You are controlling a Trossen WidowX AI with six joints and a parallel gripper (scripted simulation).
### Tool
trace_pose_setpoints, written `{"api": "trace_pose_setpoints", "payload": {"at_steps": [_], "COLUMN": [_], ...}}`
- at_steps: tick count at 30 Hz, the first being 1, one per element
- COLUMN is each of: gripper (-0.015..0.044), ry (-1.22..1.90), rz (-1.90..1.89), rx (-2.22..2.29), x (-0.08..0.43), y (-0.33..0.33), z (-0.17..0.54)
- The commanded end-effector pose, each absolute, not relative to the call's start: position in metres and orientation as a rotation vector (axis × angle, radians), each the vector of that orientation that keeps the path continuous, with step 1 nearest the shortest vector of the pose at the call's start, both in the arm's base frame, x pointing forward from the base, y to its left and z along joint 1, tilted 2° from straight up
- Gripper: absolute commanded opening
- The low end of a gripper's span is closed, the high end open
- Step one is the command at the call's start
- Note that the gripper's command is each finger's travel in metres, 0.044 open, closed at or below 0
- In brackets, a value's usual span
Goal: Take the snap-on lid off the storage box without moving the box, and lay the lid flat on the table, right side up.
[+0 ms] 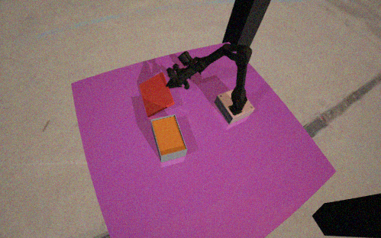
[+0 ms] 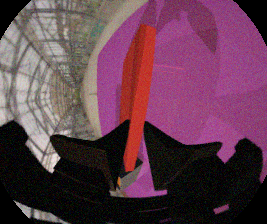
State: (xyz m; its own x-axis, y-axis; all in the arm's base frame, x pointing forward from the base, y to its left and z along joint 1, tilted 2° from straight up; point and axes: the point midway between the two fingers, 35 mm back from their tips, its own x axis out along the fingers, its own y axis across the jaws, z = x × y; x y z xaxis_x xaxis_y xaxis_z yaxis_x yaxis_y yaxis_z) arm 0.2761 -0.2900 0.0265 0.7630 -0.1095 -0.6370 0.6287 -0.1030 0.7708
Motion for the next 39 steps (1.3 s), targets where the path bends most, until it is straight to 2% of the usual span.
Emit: {"api": "trace_pose_setpoints", "payload": {"at_steps": [1, 31, 39], "gripper": [0.0, 0.0, 0.021], "ry": [0.438, 0.438, 0.438], "rz": [-0.655, -0.655, -0.655], "rx": [1.568, 1.568, 1.568], "x": [0.276, 0.276, 0.278], "y": [-0.289, -0.288, -0.292], "z": [0.02, -0.004, 0.008]}}
